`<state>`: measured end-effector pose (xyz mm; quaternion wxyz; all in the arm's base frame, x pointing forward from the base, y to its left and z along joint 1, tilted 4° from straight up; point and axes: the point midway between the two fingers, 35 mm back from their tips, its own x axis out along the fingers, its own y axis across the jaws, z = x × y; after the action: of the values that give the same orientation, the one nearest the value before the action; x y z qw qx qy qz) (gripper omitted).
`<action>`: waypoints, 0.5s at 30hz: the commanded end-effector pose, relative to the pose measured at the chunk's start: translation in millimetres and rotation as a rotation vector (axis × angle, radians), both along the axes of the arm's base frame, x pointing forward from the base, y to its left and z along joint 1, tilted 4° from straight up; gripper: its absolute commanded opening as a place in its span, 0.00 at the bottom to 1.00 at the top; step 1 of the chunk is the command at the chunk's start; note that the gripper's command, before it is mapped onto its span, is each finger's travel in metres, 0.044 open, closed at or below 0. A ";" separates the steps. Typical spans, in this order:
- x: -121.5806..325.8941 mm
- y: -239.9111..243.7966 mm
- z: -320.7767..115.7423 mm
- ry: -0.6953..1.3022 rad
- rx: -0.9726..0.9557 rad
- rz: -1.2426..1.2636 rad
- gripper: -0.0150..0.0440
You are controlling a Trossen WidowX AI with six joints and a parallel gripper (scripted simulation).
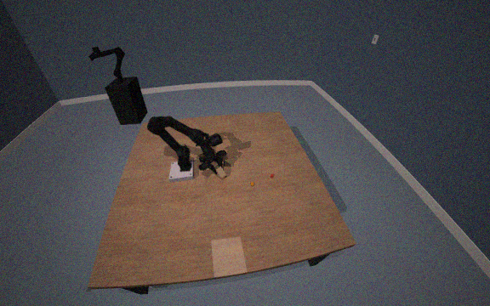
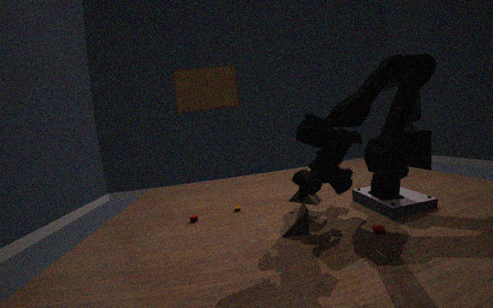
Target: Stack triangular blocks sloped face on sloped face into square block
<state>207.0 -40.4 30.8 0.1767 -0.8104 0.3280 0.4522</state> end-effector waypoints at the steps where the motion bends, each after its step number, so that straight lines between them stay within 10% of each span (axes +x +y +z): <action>1: 3.4 0.1 18.6 -0.009 0.003 0.004 0.25; 15: -3.0 -2.5 69.2 -0.008 0.003 0.005 0.25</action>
<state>205.1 -43.1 94.1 0.1777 -0.8118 0.3274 0.4497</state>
